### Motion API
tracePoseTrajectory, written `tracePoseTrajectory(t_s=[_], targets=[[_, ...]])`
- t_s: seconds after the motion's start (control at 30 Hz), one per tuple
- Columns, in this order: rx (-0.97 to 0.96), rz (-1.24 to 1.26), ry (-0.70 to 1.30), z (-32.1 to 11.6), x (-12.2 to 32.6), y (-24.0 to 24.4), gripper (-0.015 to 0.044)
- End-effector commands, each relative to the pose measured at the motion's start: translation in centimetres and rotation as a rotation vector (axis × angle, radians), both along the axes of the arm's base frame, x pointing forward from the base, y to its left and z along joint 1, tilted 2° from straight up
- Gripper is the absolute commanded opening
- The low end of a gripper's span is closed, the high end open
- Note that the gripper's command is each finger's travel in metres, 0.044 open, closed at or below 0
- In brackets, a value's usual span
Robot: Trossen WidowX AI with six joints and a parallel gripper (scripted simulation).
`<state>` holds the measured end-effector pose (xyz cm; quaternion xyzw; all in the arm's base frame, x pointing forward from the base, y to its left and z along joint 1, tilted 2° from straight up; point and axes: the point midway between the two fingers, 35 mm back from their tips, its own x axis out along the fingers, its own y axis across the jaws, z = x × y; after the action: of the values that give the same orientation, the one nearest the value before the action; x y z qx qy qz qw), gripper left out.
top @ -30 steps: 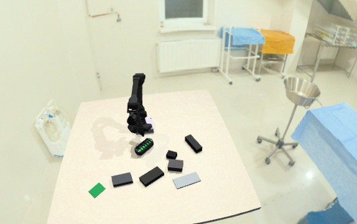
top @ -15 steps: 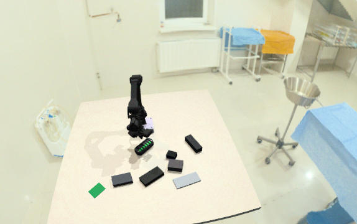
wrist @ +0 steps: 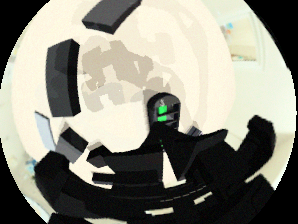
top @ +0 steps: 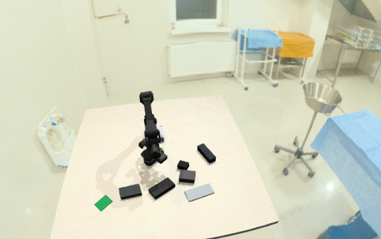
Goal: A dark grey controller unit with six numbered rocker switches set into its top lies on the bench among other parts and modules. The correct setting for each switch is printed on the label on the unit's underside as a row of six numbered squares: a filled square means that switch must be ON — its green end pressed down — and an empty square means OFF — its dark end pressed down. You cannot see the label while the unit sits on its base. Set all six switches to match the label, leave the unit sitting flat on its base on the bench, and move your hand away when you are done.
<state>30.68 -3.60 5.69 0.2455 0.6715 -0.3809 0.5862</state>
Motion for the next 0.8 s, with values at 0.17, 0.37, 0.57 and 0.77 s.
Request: tracePoseTrajectory(t_s=[0.17, 0.37, 0.57, 0.77], targets=[[-0.065, -0.015, 0.041, -0.9, 2.1, 0.4, 0.0], [-0.058, -0.01, 0.045, -1.0, 2.0, 0.4, 0.0], [-0.06, -0.008, 0.006, 0.0, 1.0, 1.3, 0.0105], [-0.057, -0.005, -0.091, 1.6, -2.1, 3.2, 0.0263]])
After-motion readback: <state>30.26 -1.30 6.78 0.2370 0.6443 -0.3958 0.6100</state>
